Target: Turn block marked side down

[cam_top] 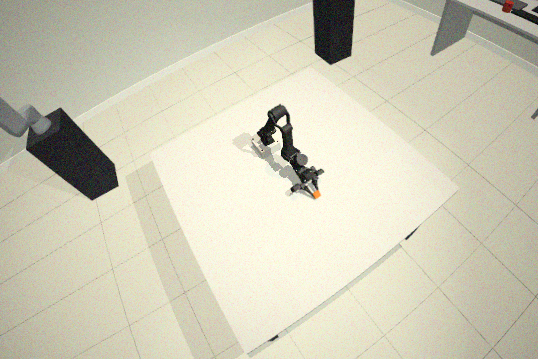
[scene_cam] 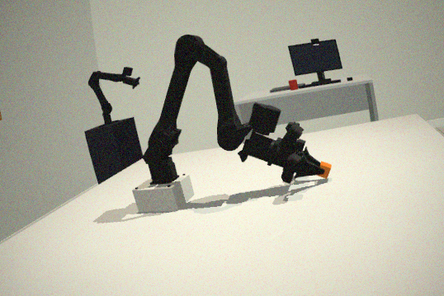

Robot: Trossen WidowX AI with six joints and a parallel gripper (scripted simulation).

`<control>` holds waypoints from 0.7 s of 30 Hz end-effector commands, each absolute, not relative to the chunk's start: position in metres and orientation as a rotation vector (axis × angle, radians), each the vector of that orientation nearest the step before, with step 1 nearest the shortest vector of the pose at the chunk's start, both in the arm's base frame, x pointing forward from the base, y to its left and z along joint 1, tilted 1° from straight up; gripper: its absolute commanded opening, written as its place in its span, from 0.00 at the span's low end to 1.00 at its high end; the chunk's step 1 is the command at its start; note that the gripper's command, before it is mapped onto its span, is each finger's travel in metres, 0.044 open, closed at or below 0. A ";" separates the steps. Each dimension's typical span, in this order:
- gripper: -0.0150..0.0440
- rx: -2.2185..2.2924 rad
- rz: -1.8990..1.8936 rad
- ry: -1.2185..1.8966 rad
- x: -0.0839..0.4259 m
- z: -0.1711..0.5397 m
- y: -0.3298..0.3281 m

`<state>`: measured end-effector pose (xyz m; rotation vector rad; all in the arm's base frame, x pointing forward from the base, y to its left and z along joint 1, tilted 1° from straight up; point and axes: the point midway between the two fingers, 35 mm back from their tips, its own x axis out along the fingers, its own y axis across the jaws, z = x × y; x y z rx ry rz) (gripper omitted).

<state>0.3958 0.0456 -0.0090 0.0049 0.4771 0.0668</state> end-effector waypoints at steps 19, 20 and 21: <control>0.65 0.000 0.065 0.472 0.395 -0.009 0.045; 0.70 0.000 0.065 0.472 0.395 -0.009 0.045; 0.74 0.000 0.065 0.472 0.395 -0.009 0.045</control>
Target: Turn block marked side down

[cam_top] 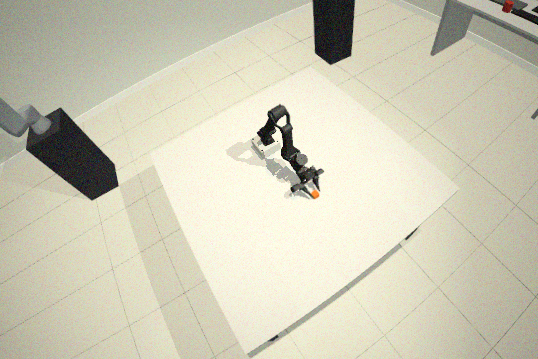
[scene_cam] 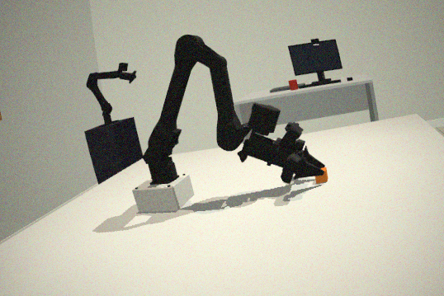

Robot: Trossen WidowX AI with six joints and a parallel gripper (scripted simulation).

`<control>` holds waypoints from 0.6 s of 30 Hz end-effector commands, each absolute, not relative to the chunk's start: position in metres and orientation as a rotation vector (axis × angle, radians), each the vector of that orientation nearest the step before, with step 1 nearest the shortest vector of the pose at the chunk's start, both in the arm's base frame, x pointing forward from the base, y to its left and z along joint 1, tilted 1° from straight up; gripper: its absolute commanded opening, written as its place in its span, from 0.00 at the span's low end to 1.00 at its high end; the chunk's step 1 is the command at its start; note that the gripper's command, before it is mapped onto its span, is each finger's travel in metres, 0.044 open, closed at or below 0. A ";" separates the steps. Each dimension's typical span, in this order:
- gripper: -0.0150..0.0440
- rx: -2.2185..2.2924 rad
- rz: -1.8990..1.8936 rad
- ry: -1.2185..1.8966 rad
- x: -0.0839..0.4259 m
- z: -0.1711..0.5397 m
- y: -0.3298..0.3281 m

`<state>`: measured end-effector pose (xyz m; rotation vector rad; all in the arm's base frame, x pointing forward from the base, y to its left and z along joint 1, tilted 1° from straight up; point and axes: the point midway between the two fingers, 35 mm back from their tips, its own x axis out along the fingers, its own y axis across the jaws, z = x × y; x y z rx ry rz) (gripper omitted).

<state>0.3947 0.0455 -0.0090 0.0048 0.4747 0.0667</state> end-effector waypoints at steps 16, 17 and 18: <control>1.00 0.000 0.065 0.472 0.395 -0.009 0.045; 1.00 0.000 0.065 0.472 0.395 -0.009 0.045; 1.00 0.000 0.065 0.472 0.395 -0.009 0.045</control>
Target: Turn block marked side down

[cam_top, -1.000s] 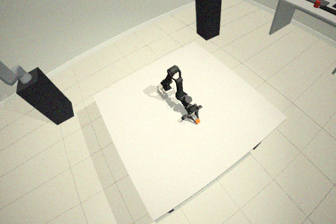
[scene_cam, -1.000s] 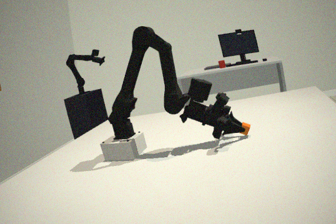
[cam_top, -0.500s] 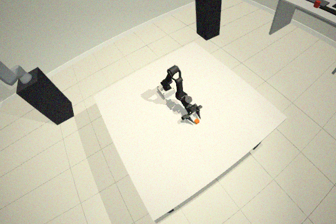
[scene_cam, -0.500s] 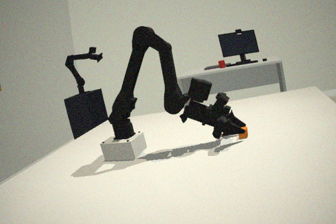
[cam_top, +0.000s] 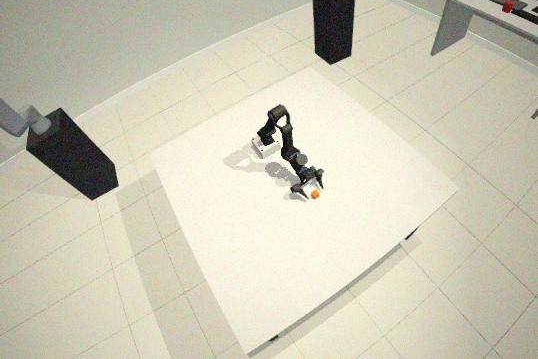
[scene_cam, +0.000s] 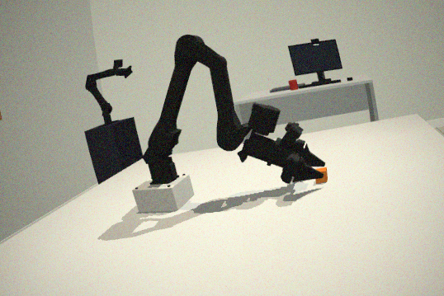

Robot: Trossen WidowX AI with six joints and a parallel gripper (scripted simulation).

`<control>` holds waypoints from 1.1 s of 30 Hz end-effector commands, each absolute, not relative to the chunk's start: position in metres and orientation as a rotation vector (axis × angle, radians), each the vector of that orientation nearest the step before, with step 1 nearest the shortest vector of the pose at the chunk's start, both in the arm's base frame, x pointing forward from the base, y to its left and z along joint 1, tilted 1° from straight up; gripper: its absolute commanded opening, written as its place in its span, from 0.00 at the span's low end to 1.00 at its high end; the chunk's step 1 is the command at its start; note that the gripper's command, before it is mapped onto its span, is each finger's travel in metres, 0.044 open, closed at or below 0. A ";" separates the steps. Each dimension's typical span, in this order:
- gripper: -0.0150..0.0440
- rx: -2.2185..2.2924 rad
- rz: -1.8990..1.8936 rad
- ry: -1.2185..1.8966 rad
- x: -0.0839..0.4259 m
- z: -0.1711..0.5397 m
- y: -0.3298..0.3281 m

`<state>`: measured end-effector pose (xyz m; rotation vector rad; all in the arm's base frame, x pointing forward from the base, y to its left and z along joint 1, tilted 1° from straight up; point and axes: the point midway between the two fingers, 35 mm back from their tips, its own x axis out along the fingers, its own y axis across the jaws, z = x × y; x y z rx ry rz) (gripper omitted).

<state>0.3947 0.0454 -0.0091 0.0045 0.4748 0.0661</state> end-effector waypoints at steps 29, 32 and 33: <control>1.00 0.000 0.052 0.704 0.408 0.013 0.046; 1.00 -0.008 0.056 0.827 0.400 0.028 0.045; 1.00 -0.010 0.058 0.868 0.396 0.035 0.045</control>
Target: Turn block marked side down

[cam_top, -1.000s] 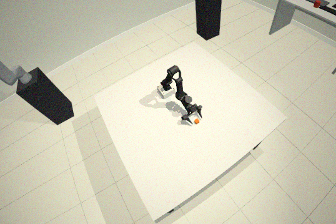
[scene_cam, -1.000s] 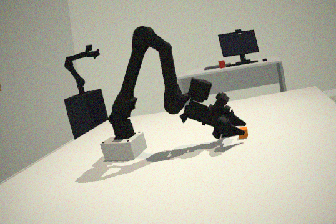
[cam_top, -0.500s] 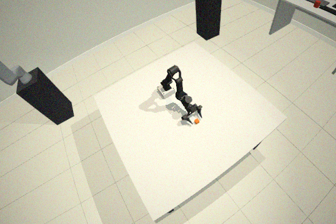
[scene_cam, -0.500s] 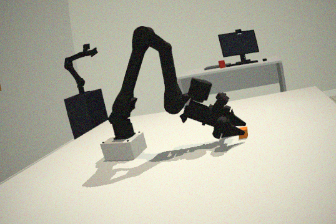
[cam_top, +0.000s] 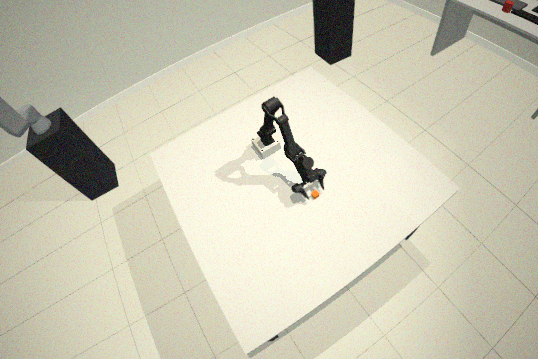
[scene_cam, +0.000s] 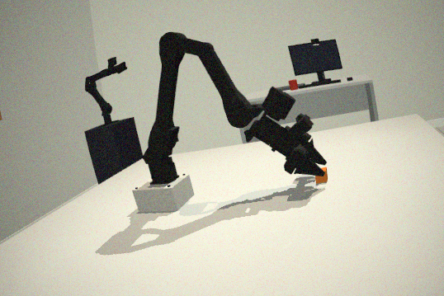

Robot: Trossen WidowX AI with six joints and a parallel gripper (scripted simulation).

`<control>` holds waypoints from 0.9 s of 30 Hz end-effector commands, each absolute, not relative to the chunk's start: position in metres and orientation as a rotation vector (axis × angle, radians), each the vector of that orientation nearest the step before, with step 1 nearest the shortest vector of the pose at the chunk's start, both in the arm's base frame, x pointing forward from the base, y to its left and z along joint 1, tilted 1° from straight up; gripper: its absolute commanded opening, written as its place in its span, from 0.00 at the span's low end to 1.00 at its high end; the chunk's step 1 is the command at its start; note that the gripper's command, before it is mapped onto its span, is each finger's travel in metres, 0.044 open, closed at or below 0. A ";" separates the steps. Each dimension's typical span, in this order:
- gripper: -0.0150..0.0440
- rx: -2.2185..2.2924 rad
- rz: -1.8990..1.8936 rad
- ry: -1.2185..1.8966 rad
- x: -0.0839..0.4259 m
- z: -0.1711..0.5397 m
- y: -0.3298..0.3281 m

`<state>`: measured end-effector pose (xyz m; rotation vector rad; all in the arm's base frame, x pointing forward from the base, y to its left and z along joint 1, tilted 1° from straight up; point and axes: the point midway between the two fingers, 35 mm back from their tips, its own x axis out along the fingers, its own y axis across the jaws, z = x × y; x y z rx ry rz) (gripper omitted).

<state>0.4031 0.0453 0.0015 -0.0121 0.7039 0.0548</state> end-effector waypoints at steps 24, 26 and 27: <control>1.00 -0.029 0.063 1.256 0.402 0.070 0.045; 1.00 -0.031 0.063 1.313 0.406 0.072 0.045; 1.00 -0.032 0.062 1.342 0.408 0.073 0.045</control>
